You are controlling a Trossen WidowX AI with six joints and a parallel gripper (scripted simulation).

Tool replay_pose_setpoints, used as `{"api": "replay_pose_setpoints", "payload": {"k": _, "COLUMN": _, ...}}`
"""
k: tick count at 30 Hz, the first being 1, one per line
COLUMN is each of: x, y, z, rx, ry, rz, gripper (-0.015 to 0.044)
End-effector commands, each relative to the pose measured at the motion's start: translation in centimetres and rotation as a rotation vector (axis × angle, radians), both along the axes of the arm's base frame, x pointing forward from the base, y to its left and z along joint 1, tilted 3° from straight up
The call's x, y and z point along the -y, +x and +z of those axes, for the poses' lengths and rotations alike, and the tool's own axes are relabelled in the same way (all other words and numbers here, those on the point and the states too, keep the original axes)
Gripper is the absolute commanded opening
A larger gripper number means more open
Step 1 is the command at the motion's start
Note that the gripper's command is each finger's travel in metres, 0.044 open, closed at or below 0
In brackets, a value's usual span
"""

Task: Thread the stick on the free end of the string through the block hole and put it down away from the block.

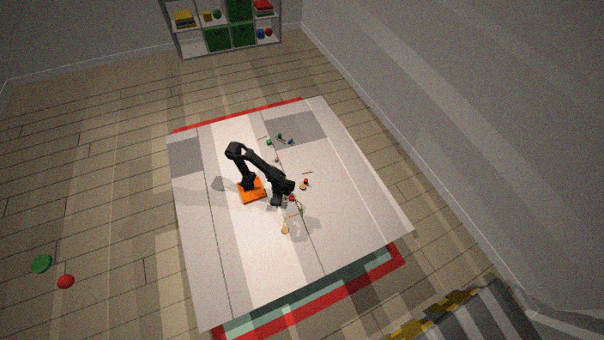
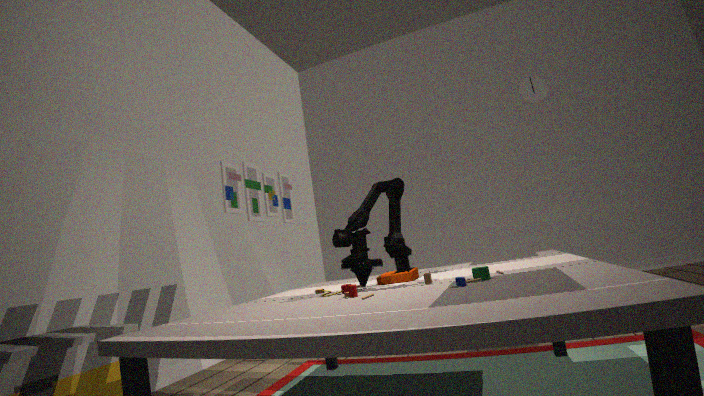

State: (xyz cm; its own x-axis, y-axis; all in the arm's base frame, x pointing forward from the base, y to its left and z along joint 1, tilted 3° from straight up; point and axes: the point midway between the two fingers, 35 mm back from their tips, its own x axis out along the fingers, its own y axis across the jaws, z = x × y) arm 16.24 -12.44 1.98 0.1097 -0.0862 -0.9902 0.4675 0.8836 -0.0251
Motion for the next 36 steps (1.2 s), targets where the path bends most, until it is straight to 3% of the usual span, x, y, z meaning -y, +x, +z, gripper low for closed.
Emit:
{"api": "replay_pose_setpoints", "payload": {"k": 1, "x": -0.3, "y": -0.6, "z": -0.2, "rx": -0.009, "ry": 0.004, "rz": 0.001, "gripper": 0.0000}}
{"api": "replay_pose_setpoints", "payload": {"k": 36, "x": -1.8, "y": -3.3, "z": -0.4, "rx": -0.012, "ry": 0.002, "rz": -0.002, "gripper": 0.0000}}
